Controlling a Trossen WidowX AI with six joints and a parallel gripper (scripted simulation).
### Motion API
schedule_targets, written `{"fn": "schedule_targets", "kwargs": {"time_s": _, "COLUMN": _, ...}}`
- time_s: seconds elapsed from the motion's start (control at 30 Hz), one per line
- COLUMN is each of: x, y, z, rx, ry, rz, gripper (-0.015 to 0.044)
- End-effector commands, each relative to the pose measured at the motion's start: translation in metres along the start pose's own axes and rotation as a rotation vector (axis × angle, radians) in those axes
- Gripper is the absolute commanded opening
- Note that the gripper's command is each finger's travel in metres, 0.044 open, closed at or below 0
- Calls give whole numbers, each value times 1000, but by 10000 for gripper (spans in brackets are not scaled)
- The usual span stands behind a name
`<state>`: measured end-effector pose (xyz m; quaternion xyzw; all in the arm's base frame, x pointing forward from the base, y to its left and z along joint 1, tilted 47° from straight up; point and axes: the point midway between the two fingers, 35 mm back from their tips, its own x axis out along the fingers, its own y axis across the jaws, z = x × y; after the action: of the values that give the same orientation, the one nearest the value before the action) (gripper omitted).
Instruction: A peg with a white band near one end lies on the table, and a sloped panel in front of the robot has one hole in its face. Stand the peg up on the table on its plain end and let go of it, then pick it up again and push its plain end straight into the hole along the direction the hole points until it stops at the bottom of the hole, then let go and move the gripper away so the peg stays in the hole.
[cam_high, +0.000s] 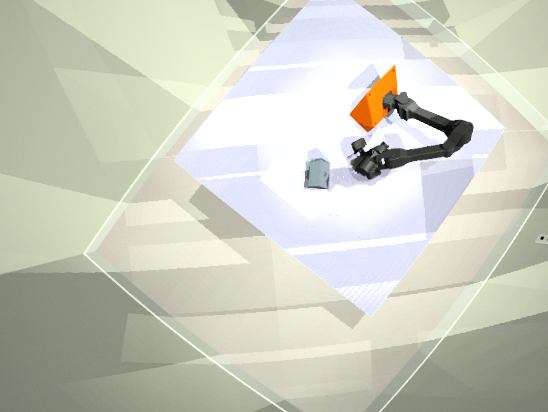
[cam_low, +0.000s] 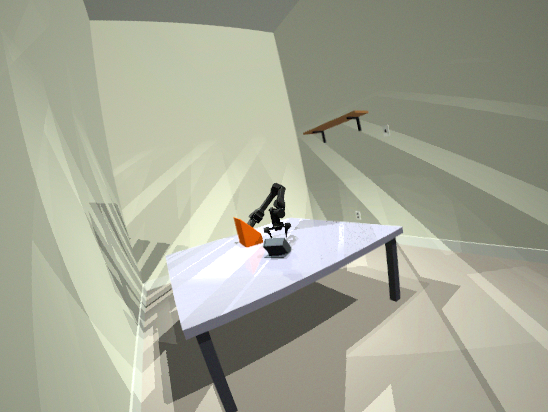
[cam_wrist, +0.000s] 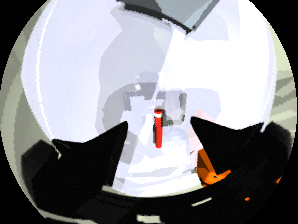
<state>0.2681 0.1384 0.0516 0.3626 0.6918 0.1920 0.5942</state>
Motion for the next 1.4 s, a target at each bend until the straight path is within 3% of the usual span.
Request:
{"fn": "schedule_targets", "kwargs": {"time_s": 0.0, "x": 6, "y": -2, "z": -2, "rx": 11, "ry": 6, "rz": 3, "gripper": 440}}
{"fn": "schedule_targets", "kwargs": {"time_s": 0.43, "x": 24, "y": -1, "z": -5, "rx": 12, "ry": 8, "rz": 8, "gripper": 440}}
{"fn": "schedule_targets", "kwargs": {"time_s": 0.87, "x": 24, "y": -1, "z": -5, "rx": 12, "ry": 8, "rz": 8, "gripper": 110}}
{"fn": "schedule_targets", "kwargs": {"time_s": 1.1, "x": 24, "y": -1, "z": -5, "rx": 12, "ry": 8, "rz": 8, "gripper": 110}}
{"fn": "schedule_targets", "kwargs": {"time_s": 1.37, "x": 24, "y": -1, "z": -5, "rx": 12, "ry": 8, "rz": 8, "gripper": 57}}
